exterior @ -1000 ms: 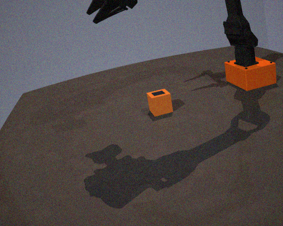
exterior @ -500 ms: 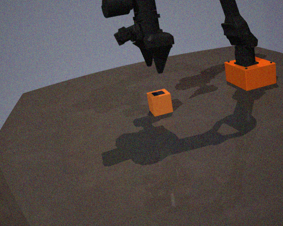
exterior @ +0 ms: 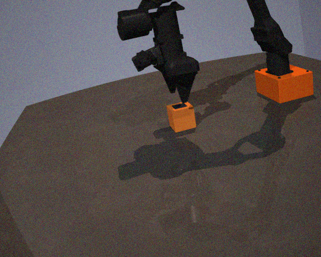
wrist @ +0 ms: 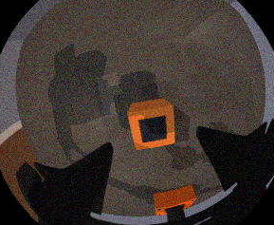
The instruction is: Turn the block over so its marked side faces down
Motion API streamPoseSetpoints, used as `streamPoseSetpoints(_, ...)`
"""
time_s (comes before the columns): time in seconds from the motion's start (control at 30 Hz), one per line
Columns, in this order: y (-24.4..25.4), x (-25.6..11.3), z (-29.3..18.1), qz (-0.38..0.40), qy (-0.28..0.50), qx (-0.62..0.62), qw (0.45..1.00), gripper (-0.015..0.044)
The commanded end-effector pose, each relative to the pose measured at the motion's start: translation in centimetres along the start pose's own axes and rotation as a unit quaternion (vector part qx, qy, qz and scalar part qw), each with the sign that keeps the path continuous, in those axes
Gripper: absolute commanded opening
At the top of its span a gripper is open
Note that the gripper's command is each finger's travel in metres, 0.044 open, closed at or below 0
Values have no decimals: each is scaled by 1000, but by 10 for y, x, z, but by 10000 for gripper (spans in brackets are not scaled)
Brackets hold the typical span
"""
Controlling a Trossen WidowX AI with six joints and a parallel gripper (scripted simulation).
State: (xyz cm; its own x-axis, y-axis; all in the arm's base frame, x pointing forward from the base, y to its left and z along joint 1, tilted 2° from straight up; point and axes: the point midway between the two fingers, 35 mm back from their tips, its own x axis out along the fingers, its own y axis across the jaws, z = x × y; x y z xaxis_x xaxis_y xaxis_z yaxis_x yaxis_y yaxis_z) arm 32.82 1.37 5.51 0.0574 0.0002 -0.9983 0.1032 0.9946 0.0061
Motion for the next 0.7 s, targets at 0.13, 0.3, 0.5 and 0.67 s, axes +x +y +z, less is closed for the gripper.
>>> streamPoseSetpoints(0.13, 0, 12, 0, 2, 1, 1, 1000, 440)
streamPoseSetpoints(0.3, 0, 21, 0, 2, 1, 1, 1000, 440)
streamPoseSetpoints(0.5, 0, 30, 0, 2, 1, 1, 1000, 440)
streamPoseSetpoints(0.67, 0, 38, 0, 2, 1, 1, 1000, 440)
